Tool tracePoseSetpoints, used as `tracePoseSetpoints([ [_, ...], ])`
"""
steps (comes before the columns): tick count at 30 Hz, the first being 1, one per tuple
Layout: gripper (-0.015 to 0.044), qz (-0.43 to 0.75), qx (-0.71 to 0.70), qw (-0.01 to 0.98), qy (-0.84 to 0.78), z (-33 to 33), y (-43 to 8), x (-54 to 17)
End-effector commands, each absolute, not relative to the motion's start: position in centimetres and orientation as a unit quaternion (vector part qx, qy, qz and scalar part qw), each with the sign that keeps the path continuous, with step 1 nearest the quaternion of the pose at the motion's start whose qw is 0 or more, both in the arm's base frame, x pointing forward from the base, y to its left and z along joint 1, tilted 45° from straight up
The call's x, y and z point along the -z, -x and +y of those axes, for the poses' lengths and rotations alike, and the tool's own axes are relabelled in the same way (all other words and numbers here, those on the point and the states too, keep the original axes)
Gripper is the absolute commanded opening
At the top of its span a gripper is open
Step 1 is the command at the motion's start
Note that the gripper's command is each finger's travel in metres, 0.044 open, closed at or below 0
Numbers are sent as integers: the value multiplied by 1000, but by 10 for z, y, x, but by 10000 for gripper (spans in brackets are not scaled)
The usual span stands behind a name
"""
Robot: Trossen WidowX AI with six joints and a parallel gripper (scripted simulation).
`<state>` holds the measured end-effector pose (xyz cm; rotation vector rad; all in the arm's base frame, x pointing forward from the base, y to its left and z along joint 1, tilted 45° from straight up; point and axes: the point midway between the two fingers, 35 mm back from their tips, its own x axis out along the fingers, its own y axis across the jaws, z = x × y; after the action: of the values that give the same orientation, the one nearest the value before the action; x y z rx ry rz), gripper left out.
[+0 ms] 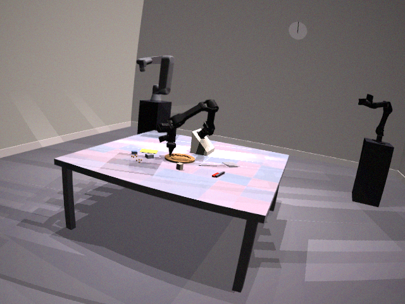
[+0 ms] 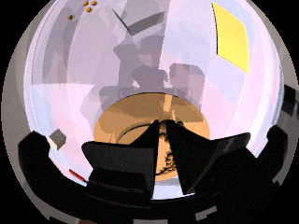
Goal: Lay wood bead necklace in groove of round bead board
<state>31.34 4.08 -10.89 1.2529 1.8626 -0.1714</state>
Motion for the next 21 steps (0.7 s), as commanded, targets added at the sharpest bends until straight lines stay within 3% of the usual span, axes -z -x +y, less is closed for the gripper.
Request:
tracePoseSetpoints([
  [1,0,745,67,432,-505,44,-318,105],
  [21,0,745,67,432,-505,50,-317,110],
])
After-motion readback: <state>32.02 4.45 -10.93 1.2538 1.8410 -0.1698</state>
